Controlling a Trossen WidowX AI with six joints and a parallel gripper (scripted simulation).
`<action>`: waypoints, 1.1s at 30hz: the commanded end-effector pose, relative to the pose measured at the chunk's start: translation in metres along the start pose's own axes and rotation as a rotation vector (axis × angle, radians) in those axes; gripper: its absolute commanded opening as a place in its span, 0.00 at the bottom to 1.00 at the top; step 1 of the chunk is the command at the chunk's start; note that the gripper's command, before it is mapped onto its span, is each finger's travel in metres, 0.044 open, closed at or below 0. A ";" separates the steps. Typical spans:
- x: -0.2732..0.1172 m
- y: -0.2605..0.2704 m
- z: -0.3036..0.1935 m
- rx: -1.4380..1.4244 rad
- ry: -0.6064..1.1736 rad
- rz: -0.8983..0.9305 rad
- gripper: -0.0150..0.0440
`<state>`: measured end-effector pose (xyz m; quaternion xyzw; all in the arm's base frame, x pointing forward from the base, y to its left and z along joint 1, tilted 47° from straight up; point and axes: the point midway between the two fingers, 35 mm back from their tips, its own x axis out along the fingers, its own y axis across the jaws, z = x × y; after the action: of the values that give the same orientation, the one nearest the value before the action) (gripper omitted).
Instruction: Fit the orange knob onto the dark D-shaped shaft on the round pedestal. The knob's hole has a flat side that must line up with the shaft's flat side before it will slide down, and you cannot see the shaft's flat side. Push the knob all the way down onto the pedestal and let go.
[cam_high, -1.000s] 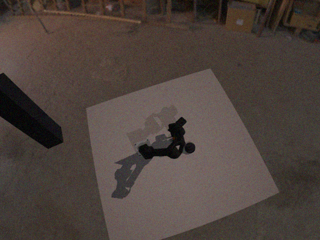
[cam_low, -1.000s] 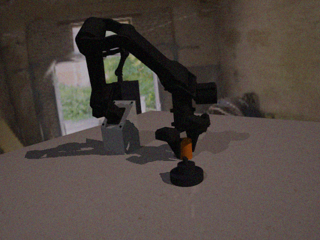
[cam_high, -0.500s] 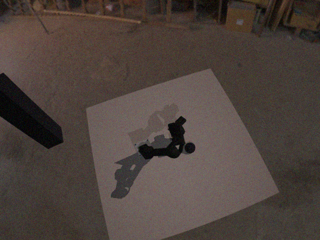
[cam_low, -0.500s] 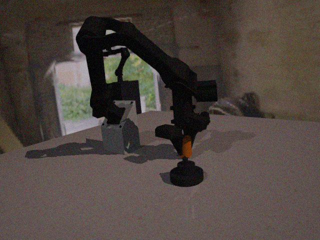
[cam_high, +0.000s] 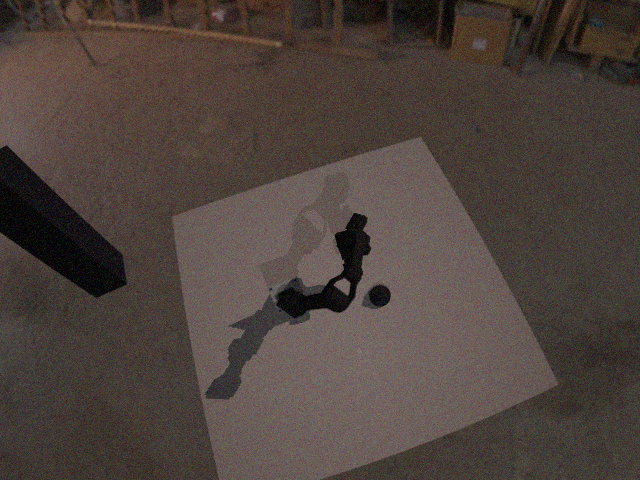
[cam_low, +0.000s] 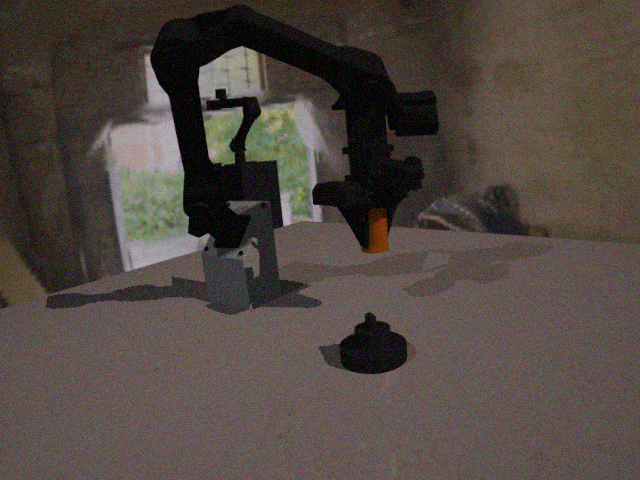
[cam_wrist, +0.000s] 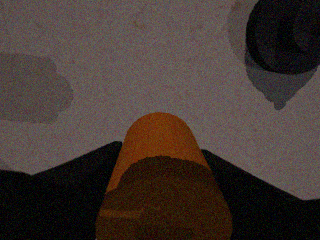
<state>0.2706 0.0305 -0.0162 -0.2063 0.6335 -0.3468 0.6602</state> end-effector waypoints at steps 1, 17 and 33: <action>-0.032 -0.001 -0.003 0.011 -0.007 0.002 0.25; -0.030 -0.016 0.016 0.008 -0.007 0.015 0.25; -0.016 -0.046 0.046 0.014 -0.010 0.024 0.25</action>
<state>0.2997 0.0082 0.0266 -0.1952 0.6347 -0.3456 0.6631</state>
